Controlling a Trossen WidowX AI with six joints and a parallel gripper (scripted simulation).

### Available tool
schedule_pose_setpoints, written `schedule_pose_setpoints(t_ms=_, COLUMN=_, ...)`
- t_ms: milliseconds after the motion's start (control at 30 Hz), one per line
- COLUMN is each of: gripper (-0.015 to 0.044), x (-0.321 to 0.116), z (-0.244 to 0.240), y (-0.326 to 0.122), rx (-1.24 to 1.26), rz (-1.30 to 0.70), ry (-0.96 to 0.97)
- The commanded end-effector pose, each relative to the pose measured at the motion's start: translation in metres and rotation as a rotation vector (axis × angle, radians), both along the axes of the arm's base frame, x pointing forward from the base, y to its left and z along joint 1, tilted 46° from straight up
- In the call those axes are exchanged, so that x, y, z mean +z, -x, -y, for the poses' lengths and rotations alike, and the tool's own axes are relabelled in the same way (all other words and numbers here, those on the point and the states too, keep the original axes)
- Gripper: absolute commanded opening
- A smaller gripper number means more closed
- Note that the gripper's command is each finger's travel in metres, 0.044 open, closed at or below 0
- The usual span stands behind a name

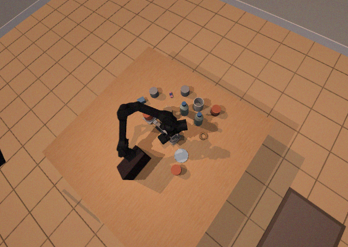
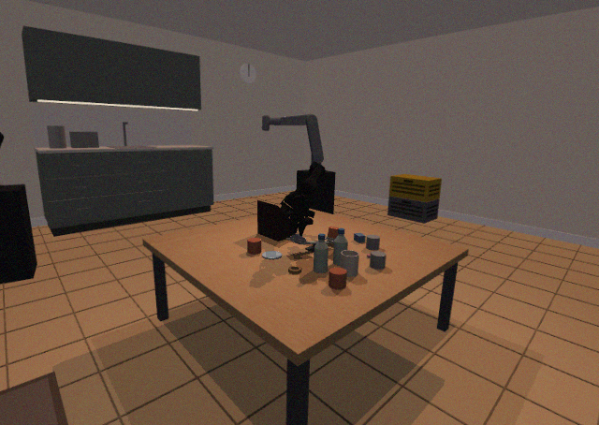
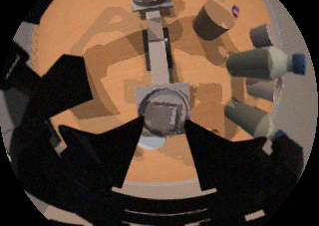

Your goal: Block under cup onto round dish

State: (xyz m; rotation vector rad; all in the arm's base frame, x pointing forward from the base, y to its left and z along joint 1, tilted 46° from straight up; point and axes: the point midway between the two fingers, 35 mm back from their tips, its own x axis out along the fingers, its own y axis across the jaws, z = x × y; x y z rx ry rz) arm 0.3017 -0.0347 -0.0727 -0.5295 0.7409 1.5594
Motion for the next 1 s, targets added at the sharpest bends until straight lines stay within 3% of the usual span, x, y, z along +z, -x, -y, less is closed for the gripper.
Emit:
schedule_pose_setpoints(t_ms=0, gripper=0.026, x=-0.005, z=-0.006, y=0.002, rx=-0.002, rz=-0.004, ry=-0.003)
schedule_pose_setpoints(t_ms=367, gripper=0.026, x=-0.016, z=-0.017, y=0.004, rx=-0.002, rz=-0.004, ry=-0.005)
schedule_pose_setpoints(t_ms=533, gripper=0.0129, x=-0.016, z=-0.017, y=0.004, rx=-0.002, rz=-0.004, ry=-0.005)
schedule_pose_setpoints(t_ms=700, gripper=0.0095, x=-0.016, z=-0.017, y=0.004, rx=-0.002, rz=-0.004, ry=-0.005)
schedule_pose_setpoints(t_ms=833, gripper=0.0, x=-0.01, z=-0.01, y=0.002, rx=-0.002, rz=-0.004, ry=-0.003)
schedule_pose_setpoints(t_ms=967, gripper=0.0, x=0.007, z=0.008, y=-0.004, rx=-0.003, rz=-0.004, ry=-0.001)
